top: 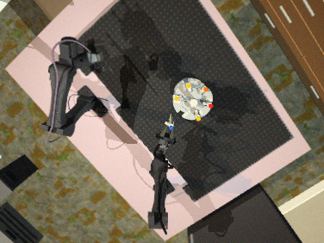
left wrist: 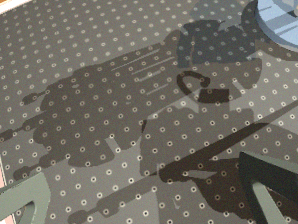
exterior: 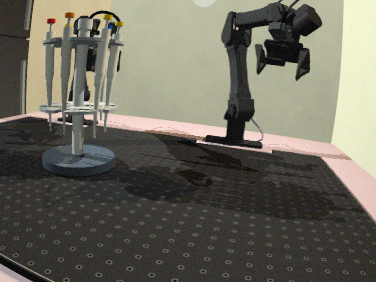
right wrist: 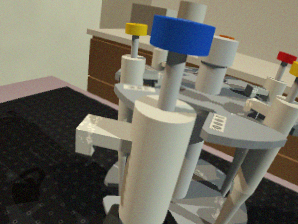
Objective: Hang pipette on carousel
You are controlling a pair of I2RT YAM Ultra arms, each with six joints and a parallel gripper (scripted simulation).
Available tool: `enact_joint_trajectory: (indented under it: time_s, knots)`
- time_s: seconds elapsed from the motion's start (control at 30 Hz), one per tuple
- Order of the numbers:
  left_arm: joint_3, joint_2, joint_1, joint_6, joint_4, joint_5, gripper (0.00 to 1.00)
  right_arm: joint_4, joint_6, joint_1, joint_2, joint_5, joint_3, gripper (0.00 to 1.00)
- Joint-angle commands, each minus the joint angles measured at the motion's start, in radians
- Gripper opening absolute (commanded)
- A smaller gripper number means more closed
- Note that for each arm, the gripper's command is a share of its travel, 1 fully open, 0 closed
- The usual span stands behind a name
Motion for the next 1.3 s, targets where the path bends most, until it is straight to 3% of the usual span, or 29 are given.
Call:
enact_joint_trajectory:
  time_s: [0.0,1.27]
  knots:
    - [0.015,0.001,0.009,0.007,0.012,0.021,1.0,0.03,-0.002,-0.019,0.015,-0.019,0.048,0.12]
    - [0.015,0.001,0.009,0.007,0.012,0.021,1.0,0.036,0.002,-0.044,0.032,-0.044,0.084,0.12]
